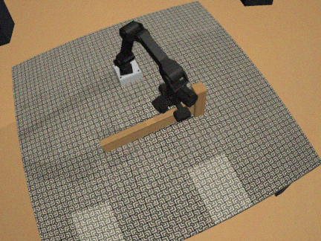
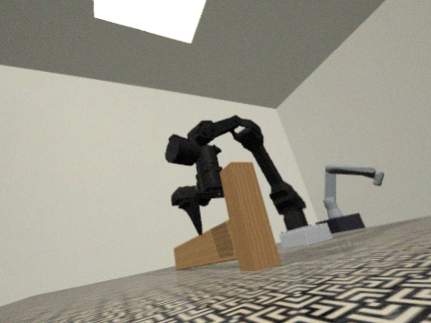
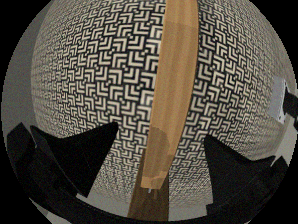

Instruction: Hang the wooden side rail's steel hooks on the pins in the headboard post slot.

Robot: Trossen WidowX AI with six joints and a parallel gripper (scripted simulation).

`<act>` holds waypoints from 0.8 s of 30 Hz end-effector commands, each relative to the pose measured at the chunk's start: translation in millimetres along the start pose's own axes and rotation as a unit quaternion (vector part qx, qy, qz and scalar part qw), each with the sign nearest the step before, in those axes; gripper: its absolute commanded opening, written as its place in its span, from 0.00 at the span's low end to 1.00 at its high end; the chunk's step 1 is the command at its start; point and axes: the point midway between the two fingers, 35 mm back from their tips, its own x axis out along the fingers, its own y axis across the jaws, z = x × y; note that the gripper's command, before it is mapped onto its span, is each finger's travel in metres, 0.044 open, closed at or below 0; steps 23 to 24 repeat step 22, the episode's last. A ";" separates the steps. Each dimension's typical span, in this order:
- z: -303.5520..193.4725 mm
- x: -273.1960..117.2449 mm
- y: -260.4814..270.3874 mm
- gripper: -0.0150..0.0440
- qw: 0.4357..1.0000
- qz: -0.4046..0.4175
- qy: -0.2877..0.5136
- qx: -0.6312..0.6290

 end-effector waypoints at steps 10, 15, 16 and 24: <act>29.4 -2.3 -0.5 1.00 1.000 -0.002 0.001 -0.001; 27.0 -4.3 1.7 1.00 1.000 0.002 0.002 0.001; 27.0 -4.3 1.7 1.00 1.000 0.002 0.002 0.001; 27.0 -4.3 1.7 1.00 1.000 0.002 0.002 0.001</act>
